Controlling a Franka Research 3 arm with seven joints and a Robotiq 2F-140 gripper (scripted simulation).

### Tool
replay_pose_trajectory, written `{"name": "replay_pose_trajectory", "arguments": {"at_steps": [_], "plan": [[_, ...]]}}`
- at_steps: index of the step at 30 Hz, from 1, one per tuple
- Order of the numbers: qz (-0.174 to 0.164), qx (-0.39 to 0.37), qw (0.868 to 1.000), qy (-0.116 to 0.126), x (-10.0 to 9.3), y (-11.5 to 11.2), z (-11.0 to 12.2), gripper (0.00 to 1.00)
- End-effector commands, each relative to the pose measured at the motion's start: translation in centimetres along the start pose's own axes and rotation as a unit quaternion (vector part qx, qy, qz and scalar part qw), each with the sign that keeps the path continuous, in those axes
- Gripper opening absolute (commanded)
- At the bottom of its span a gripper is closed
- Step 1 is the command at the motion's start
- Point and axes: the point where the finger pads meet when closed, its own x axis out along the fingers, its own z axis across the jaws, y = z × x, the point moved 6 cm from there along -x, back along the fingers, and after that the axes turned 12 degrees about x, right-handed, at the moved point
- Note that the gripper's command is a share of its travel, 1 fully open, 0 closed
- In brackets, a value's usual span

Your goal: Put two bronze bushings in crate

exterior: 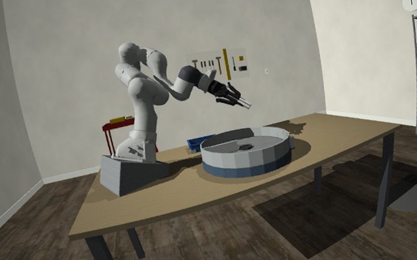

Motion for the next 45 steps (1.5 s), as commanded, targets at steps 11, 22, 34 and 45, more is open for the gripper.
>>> {"name": "replay_pose_trajectory", "arguments": {"at_steps": [11,22,34,45], "plan": [[-0.001,-0.086,0.995,-0.055,-0.9,0.8,5.5,0.06],[-0.001,-0.086,0.995,-0.055,-0.9,0.8,5.5,0.06],[0.000,0.000,1.000,0.000,0.0,0.0,0.0,0.06],[0.000,0.000,1.000,0.000,0.0,0.0,0.0,0.06]]}}
